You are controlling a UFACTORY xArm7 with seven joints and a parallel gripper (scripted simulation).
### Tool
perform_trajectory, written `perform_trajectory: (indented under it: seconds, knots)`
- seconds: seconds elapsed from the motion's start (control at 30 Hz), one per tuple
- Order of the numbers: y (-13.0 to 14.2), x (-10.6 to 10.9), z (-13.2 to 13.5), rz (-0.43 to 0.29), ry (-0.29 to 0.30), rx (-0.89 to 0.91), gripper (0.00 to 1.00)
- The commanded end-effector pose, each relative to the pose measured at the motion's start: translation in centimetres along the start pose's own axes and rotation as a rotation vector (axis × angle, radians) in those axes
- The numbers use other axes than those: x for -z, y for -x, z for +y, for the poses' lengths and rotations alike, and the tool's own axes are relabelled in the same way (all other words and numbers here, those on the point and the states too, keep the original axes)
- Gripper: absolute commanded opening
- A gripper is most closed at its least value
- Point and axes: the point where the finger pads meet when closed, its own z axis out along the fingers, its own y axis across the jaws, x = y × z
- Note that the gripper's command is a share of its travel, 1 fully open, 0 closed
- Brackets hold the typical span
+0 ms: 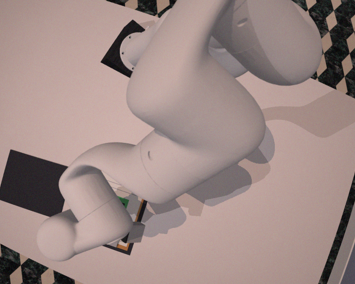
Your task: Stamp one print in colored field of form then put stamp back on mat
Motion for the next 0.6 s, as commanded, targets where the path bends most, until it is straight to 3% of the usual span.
perform_trajectory:
  seconds: [0.0,0.57]
  knots:
    - [0.2,0.2,0.2,0.0,0.005,0.0,0.35]
    - [0.3,-1.2,0.2,0.0,0.005,0.0,0.35]
